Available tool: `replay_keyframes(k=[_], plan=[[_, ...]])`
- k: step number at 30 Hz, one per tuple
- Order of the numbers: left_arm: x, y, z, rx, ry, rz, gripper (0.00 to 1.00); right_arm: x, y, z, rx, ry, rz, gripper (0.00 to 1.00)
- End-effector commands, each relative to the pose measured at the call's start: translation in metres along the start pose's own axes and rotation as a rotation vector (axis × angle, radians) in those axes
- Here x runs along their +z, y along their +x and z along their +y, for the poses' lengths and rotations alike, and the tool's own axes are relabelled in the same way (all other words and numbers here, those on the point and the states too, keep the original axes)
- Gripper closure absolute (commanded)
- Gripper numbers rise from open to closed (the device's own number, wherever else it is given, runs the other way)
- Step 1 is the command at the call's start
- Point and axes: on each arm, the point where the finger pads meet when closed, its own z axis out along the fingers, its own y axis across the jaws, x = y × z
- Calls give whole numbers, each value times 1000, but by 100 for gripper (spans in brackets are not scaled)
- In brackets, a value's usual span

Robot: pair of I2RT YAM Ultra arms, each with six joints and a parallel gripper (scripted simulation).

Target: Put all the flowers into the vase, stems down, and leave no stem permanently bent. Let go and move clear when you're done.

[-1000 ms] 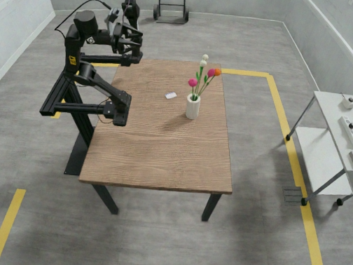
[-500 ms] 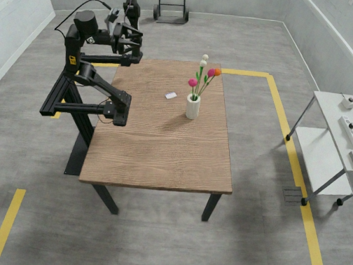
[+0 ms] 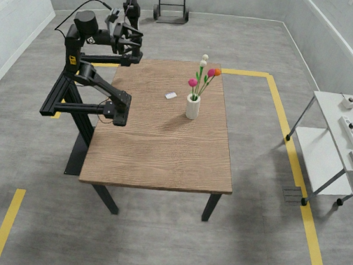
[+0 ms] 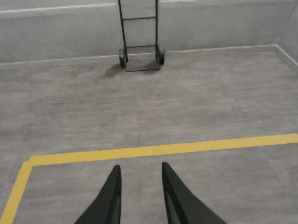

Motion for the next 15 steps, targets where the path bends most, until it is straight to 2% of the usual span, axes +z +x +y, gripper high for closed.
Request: replay_keyframes(k=[1,6,13,15], plan=[[0,-5,3,-5,-15,-26,70,5,1,0,2,5,-1,40],[17,0,3,-5,-15,-12,70,22,4,-1,2,5,9,40],[55,9,3,-5,-15,2,70,63,17,-1,3,5,32,40],[55,9,3,-5,-15,2,70,63,17,-1,3,5,32,40]])
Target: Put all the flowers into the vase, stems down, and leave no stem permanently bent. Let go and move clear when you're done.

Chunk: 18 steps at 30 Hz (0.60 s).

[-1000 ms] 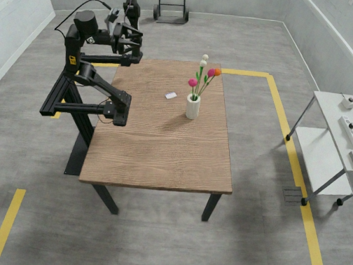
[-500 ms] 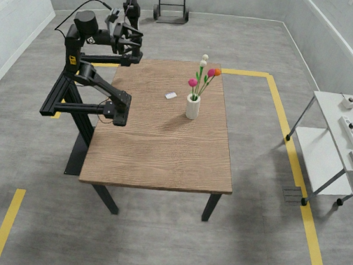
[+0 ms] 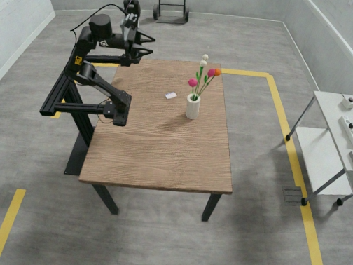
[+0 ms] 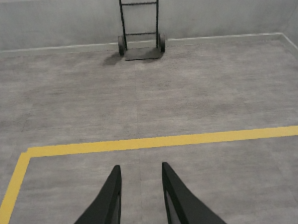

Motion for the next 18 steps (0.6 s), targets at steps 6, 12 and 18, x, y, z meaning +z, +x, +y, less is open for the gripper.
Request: replay_keyframes(k=[6,12,18], plan=[[36,-5,3,-5,-13,-76,70,51,6,-2,3,5,-30,40],[84,20,2,-5,-12,-65,70,93,30,1,3,-7,-30,40],[104,36,2,-5,-10,-81,70,109,44,-1,2,0,-55,40]])
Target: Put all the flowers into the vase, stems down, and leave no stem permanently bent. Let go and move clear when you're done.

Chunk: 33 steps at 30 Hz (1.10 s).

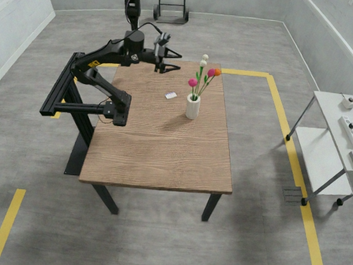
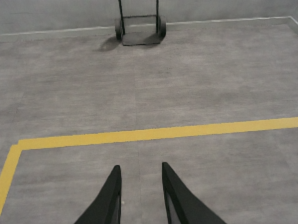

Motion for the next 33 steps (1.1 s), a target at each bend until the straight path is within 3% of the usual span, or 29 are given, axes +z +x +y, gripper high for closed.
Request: replay_keyframes(k=[1,9,23,33], plan=[[-4,-28,4,-6,-16,-159,70,-5,-25,1,2,-9,-145,40],[52,23,4,-6,-16,-127,70,58,32,1,2,-9,-95,40],[82,72,4,-6,-16,-122,70,82,77,1,2,-9,-104,40],[80,71,4,-6,-16,-148,70,82,78,1,2,-9,-123,40]])
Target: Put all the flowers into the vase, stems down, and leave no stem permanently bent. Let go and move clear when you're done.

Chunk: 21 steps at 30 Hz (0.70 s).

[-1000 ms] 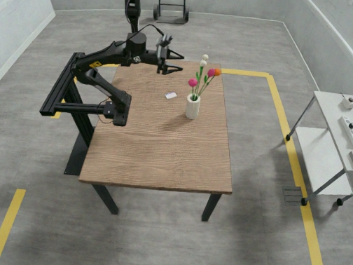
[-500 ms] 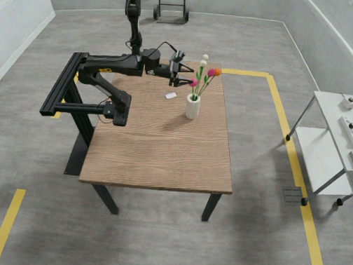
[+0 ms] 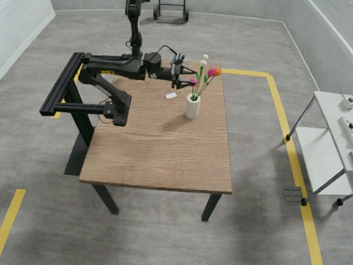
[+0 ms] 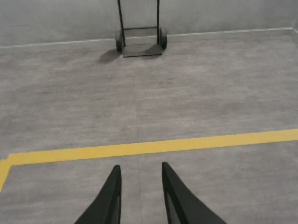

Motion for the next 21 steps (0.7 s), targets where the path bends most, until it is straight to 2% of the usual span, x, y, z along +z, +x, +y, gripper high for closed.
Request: replay_keyframes(k=[1,21], plan=[[-4,-16,4,-5,-16,-61,70,1,-6,0,2,-9,-29,40],[-3,-15,4,-5,-16,-60,70,1,-3,0,2,-9,-18,40]])
